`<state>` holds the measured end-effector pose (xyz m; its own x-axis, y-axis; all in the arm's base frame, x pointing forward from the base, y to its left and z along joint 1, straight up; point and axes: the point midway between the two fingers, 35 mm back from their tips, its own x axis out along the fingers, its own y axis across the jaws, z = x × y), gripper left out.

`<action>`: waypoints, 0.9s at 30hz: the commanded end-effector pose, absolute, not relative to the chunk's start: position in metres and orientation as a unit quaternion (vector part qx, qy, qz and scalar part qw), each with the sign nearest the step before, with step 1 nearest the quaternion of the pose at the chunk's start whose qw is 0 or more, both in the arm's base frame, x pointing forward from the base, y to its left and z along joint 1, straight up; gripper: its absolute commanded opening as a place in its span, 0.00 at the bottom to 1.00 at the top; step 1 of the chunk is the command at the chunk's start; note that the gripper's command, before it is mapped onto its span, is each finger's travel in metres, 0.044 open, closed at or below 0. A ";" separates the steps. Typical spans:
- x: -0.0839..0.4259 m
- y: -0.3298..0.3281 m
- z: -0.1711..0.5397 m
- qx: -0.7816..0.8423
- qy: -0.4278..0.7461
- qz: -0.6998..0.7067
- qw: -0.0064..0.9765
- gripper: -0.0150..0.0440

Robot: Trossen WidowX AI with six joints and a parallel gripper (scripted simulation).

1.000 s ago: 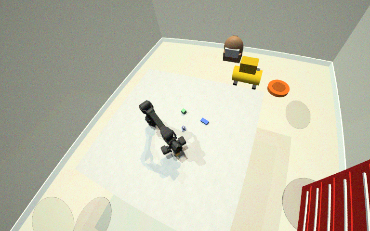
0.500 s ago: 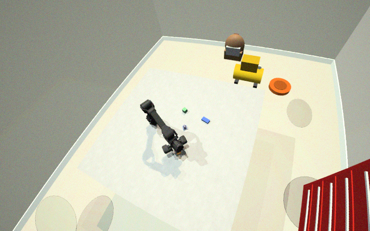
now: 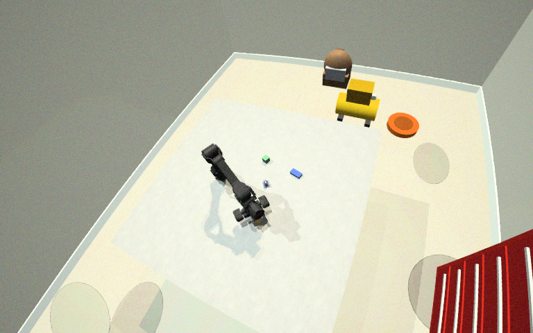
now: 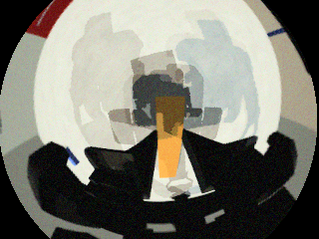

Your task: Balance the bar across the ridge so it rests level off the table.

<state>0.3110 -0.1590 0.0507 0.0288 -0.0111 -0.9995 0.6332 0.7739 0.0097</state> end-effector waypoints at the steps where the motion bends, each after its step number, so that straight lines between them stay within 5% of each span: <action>1: 0.311 -0.159 0.051 0.237 0.655 -0.238 0.677 0.39; 4: 0.312 -0.159 0.057 0.237 0.655 -0.238 0.677 0.25; 27: 0.312 -0.160 0.115 0.236 0.656 -0.238 0.676 0.25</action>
